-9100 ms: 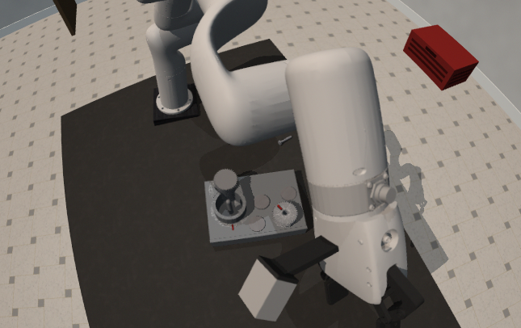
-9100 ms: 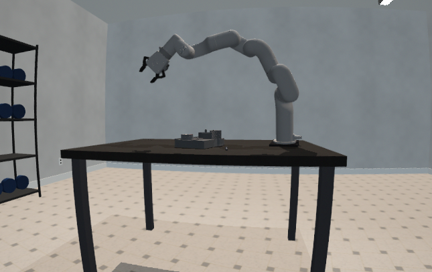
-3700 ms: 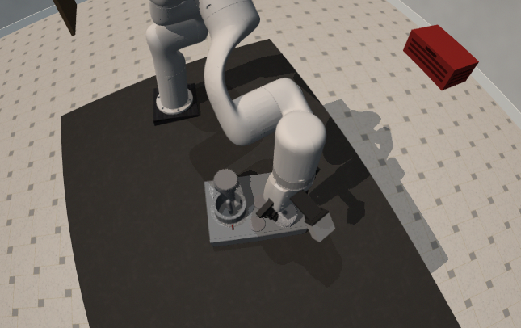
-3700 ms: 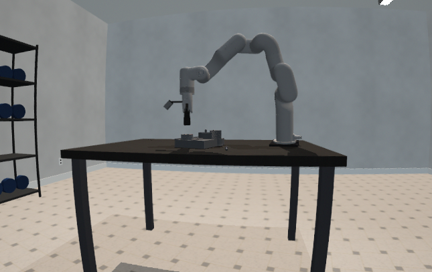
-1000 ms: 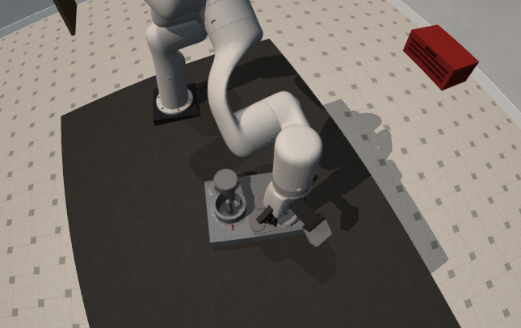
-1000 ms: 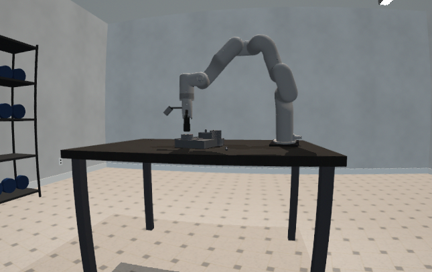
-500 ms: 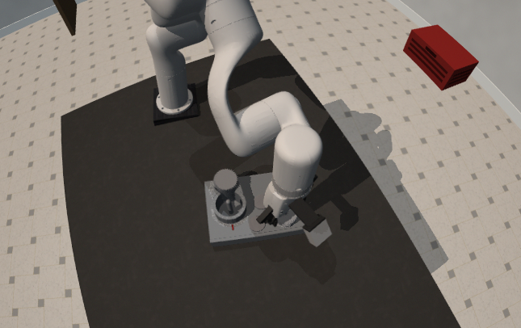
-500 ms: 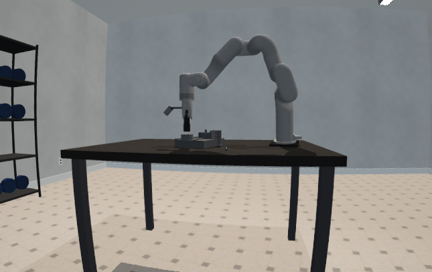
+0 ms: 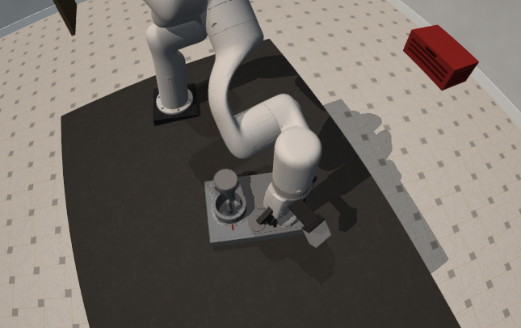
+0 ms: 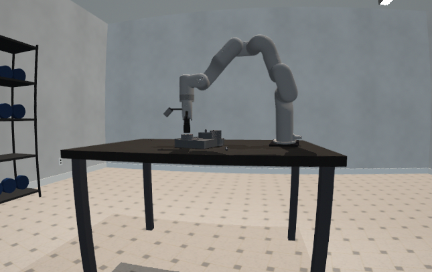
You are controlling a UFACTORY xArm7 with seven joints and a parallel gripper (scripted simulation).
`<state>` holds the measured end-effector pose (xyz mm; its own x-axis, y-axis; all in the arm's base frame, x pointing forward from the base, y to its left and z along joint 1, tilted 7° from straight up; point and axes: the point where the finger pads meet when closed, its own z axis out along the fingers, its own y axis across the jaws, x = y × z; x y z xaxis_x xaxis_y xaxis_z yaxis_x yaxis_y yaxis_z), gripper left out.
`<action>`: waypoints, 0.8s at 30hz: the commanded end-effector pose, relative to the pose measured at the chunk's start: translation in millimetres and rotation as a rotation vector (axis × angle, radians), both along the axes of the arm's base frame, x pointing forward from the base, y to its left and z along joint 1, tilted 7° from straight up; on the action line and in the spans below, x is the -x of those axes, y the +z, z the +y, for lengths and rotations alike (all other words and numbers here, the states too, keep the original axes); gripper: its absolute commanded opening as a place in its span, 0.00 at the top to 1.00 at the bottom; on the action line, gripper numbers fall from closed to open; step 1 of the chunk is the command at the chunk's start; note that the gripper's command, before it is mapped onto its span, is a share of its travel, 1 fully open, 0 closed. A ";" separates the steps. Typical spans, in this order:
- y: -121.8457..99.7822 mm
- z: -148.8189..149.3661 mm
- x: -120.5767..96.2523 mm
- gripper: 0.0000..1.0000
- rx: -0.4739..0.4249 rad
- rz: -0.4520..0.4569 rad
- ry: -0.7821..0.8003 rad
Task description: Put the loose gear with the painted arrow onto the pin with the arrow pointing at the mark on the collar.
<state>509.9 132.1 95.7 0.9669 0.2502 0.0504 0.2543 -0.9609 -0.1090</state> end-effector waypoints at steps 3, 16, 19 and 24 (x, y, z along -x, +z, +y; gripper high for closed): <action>-3.0 0.6 -1.9 0.07 -0.001 -0.005 -0.001; -15.6 2.1 -2.2 0.07 -0.001 -0.005 -0.001; -18.8 2.5 -2.3 0.07 -0.001 -0.005 -0.001; -23.4 3.1 -2.4 0.07 -0.001 -0.005 -0.001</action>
